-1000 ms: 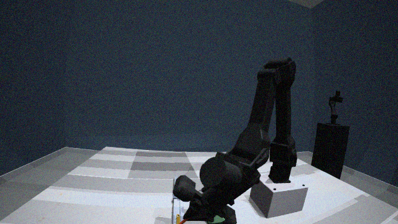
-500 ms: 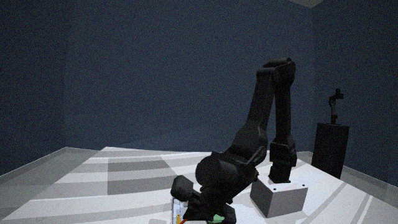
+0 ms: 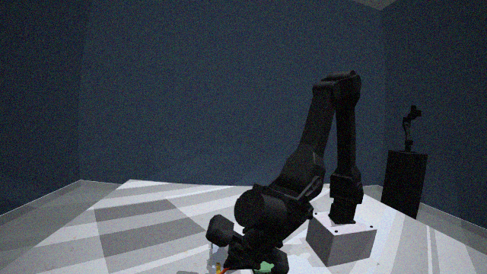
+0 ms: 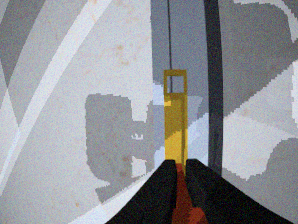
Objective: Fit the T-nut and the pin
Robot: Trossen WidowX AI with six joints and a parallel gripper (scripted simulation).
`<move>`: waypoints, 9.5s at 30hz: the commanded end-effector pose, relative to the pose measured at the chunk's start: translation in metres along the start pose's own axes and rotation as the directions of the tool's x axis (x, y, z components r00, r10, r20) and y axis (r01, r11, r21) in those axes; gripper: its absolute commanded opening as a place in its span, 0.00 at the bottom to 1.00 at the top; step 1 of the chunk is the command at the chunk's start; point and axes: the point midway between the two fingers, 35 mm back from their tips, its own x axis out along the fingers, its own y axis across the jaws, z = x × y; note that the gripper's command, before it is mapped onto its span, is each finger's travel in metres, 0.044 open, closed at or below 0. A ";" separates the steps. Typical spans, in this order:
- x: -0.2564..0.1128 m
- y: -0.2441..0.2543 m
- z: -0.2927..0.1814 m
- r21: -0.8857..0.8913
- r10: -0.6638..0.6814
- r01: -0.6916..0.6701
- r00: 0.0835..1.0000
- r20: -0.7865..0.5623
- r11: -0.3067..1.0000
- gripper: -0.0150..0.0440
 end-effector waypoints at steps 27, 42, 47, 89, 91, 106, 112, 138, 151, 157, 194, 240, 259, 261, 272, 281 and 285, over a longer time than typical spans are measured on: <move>0.000 0.004 -0.001 -0.022 -0.078 0.078 0.997 -0.003 0.997 0.00; 0.001 0.005 -0.001 -0.030 -0.113 0.113 0.994 -0.002 0.993 0.00; 0.001 0.006 -0.001 -0.033 -0.125 0.125 0.992 -0.002 0.992 0.00; 0.002 0.011 -0.001 -0.055 -0.214 0.214 0.977 -0.002 0.975 0.00; 0.003 0.011 -0.001 -0.056 -0.218 0.218 0.976 -0.002 0.974 0.00; 0.003 0.013 -0.001 -0.063 -0.250 0.249 0.968 0.000 0.966 0.00; 0.003 0.014 -0.001 -0.065 -0.258 0.258 0.966 0.000 0.964 0.00; 0.004 0.017 -0.001 -0.077 -0.309 0.309 0.951 0.002 0.948 0.00; 0.005 0.018 -0.001 -0.083 -0.335 0.334 0.942 0.004 0.939 0.00; 0.005 0.019 -0.001 -0.086 -0.346 0.345 0.938 0.005 0.935 0.00; 0.007 0.023 -0.002 -0.102 -0.413 0.412 0.911 0.011 0.905 0.00; 0.010 0.028 -0.002 -0.119 -0.486 0.485 0.874 0.017 0.866 0.00; 0.011 0.030 -0.003 -0.126 -0.516 0.514 0.856 0.021 0.848 0.00; 0.011 0.030 -0.003 -0.127 -0.519 0.517 0.854 0.021 0.846 0.00; 0.013 0.031 0.002 -0.127 -0.526 0.525 0.850 0.024 0.842 0.00; 0.016 0.031 0.017 -0.124 -0.521 0.520 0.853 0.027 0.845 0.00; 0.018 0.031 0.024 -0.124 -0.521 0.520 0.853 0.028 0.845 0.00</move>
